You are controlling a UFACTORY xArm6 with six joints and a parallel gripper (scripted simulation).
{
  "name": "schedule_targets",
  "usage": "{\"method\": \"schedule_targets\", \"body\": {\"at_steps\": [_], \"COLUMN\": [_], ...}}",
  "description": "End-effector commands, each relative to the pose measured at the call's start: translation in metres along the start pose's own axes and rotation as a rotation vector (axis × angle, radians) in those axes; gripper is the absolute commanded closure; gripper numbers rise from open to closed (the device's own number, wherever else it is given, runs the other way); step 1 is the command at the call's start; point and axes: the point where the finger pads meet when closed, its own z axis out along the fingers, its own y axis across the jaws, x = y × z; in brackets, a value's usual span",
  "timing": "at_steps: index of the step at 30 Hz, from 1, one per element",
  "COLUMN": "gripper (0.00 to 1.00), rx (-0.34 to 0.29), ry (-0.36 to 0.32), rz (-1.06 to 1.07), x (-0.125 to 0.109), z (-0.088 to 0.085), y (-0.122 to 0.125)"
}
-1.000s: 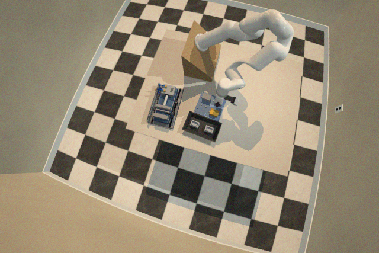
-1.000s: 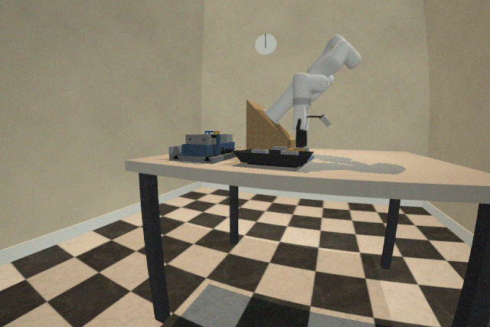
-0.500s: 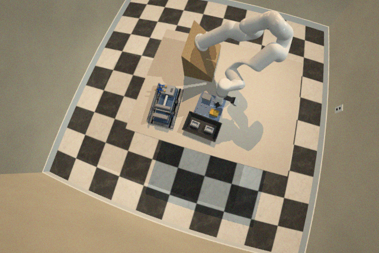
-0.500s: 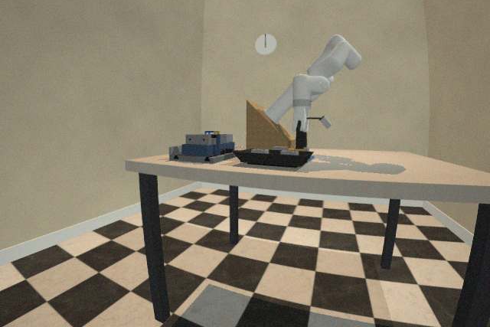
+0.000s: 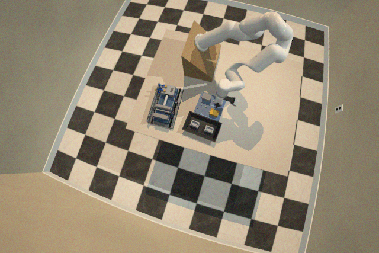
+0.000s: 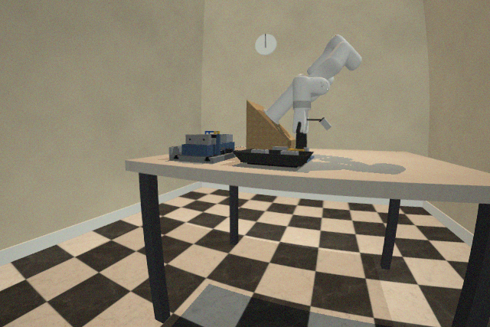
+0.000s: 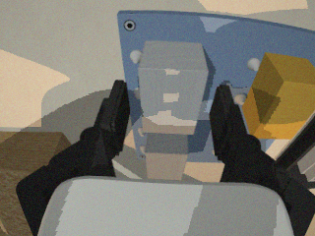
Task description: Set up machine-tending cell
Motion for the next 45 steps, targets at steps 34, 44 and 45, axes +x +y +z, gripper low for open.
{"method": "schedule_targets", "body": {"at_steps": [34, 44, 45], "gripper": [1.00, 1.00, 1.00], "rx": [-0.002, -0.002, -0.002], "ry": [0.001, 0.001, 0.001], "rz": [-0.001, -0.001, -0.001], "x": [0.0004, 0.0004, 0.0004], "z": [0.0015, 0.0015, 0.0015], "y": [0.0008, 0.0008, 0.0008]}}
